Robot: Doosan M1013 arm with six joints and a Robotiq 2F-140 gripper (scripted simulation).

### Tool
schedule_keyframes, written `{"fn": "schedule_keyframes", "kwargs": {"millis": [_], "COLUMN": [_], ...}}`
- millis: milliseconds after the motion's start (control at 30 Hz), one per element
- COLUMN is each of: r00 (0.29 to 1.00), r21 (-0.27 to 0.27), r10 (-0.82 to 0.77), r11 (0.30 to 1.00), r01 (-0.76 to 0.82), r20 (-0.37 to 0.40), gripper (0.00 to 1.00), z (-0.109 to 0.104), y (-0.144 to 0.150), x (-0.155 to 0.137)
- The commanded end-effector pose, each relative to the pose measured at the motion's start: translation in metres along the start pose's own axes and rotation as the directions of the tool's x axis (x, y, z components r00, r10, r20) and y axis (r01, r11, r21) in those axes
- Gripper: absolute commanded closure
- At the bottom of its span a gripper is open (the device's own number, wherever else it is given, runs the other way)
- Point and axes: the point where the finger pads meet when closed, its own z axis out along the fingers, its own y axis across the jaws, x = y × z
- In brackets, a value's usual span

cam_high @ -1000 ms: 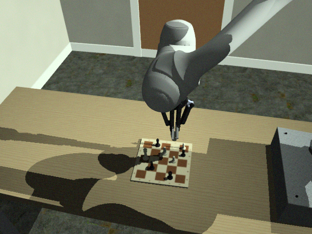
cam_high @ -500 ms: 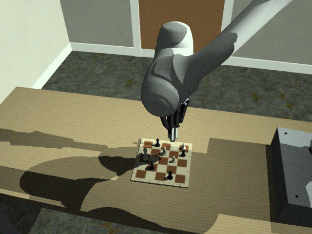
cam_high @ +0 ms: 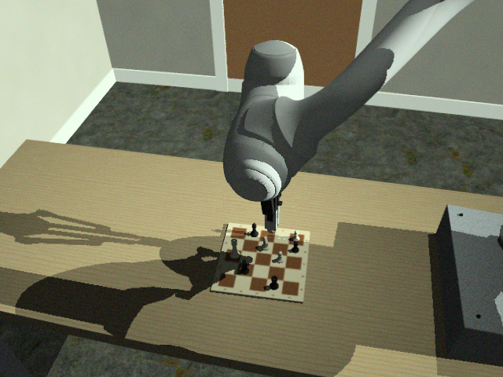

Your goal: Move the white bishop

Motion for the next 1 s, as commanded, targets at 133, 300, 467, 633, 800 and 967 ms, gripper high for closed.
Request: {"fn": "schedule_keyframes", "kwargs": {"millis": [133,300,467,633,800,967], "r00": [0.891,0.752,0.558,0.422,0.098,-0.161], "r21": [-0.01,0.006,0.021,0.03,0.043,0.048], "r10": [-0.454,-0.659,-0.83,-0.907,-0.995,-0.986], "r11": [0.891,0.752,0.558,0.422,0.097,-0.163], "r01": [0.454,0.659,0.83,0.906,0.994,0.986], "r20": [0.008,0.008,0.004,-0.002,-0.021,-0.042], "gripper": [1.0,1.0,1.0,1.0,1.0,1.0], "z": [-0.001,-0.001,-0.002,-0.002,-0.002,-0.003], "y": [0.013,0.023,0.034,0.04,0.051,0.061], "x": [-0.007,-0.013,-0.018,-0.022,-0.027,-0.031]}}
